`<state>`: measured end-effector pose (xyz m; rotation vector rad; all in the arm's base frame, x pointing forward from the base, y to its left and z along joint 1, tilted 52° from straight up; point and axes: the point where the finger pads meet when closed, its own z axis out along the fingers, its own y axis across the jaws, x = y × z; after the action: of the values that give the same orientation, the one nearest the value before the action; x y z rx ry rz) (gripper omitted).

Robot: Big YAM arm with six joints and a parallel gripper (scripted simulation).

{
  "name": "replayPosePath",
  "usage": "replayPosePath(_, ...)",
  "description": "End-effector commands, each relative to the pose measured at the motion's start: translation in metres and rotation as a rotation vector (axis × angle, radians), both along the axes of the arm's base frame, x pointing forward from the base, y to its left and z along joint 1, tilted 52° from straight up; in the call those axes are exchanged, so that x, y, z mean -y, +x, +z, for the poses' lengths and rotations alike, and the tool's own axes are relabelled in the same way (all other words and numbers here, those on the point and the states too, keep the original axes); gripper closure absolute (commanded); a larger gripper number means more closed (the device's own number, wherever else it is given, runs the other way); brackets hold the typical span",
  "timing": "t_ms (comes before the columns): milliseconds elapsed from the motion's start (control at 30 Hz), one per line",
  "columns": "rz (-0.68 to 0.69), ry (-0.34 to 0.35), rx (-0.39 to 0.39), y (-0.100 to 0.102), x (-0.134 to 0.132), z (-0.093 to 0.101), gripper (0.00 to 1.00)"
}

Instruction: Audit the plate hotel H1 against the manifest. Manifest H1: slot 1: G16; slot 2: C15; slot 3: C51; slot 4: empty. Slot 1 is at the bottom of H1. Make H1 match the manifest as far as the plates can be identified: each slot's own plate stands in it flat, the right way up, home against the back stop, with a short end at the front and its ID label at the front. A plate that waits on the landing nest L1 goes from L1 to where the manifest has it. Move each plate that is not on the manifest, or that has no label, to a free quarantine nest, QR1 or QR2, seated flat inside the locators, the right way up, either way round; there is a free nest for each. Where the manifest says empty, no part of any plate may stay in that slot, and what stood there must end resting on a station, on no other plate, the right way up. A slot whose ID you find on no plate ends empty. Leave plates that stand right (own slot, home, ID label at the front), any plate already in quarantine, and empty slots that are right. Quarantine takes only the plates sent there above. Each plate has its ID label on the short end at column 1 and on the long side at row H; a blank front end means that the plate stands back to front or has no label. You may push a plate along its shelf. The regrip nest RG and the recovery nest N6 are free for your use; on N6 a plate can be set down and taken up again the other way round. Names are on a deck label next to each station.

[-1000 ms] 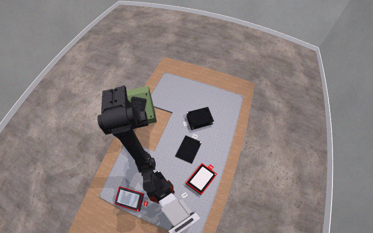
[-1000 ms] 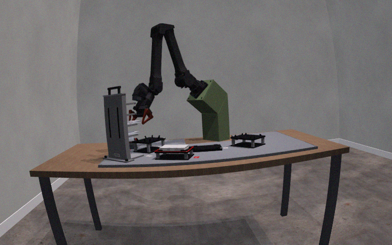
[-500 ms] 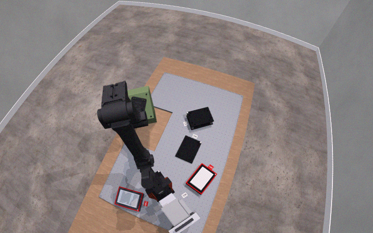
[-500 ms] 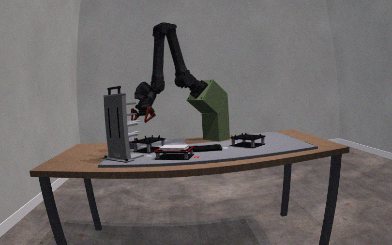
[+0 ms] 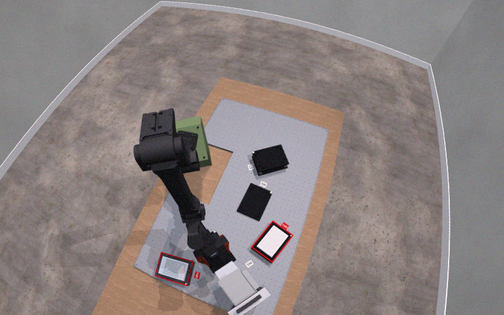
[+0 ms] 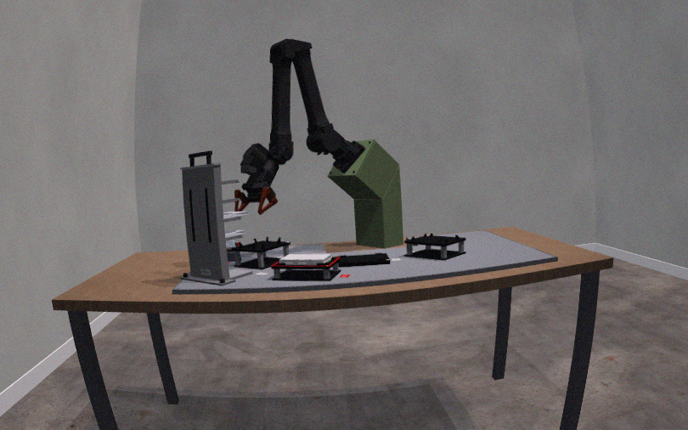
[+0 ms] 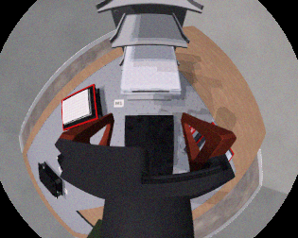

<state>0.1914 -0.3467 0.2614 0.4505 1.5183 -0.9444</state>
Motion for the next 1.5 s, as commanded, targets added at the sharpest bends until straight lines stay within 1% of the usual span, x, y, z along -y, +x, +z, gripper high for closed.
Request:
replayPosePath(0,-0.013,-0.049,0.019,-0.009,-0.003,0.013,0.00)
replayPosePath(433,-0.013,-0.036,0.022,-0.022,-0.011,-0.006,0.00)
replayPosePath(500,-0.013,-0.036,0.022,-0.022,-0.011,-0.006,0.00)
replayPosePath(767,-0.013,-0.012,0.014,-0.028,-0.014,-0.024,0.00)
replayPosePath(933,-0.013,-0.012,0.014,-0.033,-0.017,-0.030,0.00)
replayPosePath(967,-0.013,-0.011,0.014,-0.032,-0.014,-0.032,1.00)
replayPosePath(1067,-0.014,-0.017,0.015,-0.032,-0.013,-0.030,1.00)
replayPosePath(1100,-0.006,-0.025,0.008,-0.029,-0.015,-0.027,1.00)
replayPosePath(1467,-0.006,-0.025,0.008,-0.029,-0.015,-0.027,1.00)
